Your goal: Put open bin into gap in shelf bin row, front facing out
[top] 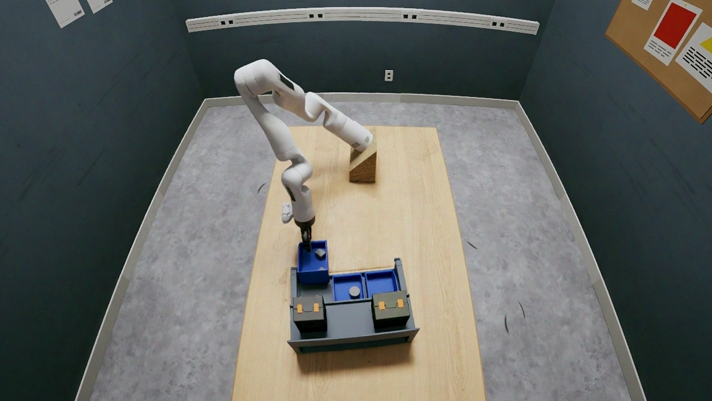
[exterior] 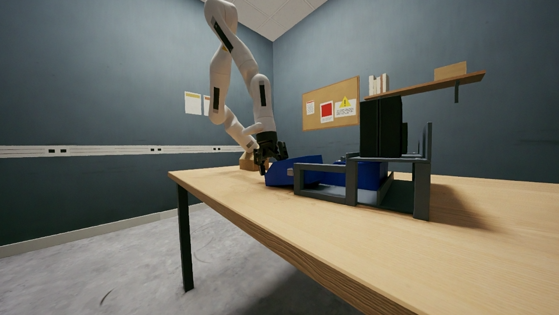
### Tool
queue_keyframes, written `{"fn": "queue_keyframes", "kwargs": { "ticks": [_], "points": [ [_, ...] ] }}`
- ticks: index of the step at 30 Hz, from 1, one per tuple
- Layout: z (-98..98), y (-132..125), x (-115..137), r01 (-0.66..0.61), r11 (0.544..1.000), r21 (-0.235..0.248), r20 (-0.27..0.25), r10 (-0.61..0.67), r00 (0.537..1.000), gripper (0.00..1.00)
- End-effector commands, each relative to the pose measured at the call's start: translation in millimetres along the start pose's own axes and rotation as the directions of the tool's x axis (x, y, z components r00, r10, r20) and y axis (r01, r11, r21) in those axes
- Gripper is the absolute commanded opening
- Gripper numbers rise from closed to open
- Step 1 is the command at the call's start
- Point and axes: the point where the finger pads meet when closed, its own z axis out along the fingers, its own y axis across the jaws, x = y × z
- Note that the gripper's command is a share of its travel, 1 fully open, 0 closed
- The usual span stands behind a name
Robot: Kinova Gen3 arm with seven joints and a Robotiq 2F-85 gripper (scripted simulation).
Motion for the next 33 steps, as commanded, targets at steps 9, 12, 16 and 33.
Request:
{"fn": "queue_keyframes", "kwargs": {
  "ticks": [9,12,16,33],
  "points": [
    [-0.6,-0.5,-0.2,0.000,1.000,0.001,0.000,0.000,1.000,1.00],
    [-1.0,-0.5,-0.2,0.000,1.000,0.001,0.000,0.000,1.000,1.00],
    [-1.0,-0.5,-0.2,0.000,1.000,0.001,0.000,0.000,1.000,1.00],
    [-1.0,-0.5,-0.2,0.000,1.000,0.001,0.000,0.000,1.000,0.10]
  ]
}}
